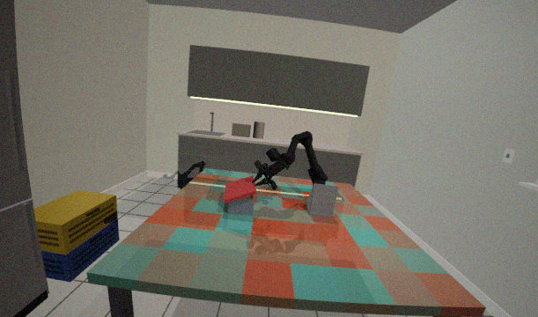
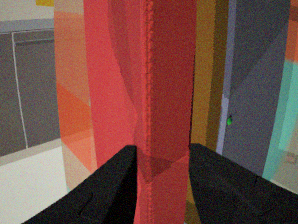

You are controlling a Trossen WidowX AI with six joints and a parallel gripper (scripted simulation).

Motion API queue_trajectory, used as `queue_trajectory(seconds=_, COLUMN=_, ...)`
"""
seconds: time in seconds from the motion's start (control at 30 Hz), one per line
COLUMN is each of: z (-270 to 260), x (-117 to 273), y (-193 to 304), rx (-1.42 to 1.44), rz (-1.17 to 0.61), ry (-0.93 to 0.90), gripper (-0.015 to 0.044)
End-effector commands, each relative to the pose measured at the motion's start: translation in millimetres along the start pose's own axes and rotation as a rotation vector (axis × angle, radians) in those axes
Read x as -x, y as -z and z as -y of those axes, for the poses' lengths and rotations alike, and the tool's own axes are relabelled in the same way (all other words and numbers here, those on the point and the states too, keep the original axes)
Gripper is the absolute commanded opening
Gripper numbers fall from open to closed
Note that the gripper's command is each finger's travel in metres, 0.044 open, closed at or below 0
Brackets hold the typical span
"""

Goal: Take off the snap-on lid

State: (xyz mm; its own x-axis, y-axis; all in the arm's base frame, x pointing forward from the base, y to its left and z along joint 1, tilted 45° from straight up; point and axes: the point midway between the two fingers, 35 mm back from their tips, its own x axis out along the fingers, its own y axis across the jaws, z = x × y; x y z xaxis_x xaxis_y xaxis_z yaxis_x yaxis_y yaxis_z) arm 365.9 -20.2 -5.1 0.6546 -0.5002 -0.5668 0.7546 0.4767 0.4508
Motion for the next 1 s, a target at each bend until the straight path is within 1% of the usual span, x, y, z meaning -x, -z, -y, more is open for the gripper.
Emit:
queue_trajectory(seconds=0.0, z=-12.6, x=3.7, y=-1.1, rx=-0.010, rz=0.003, ry=-0.020, gripper=0.0000)
queue_trajectory(seconds=0.97, z=-50.8, x=18.1, y=-1.4, rx=-0.012, rz=0.002, ry=-0.021, gripper=0.0000)
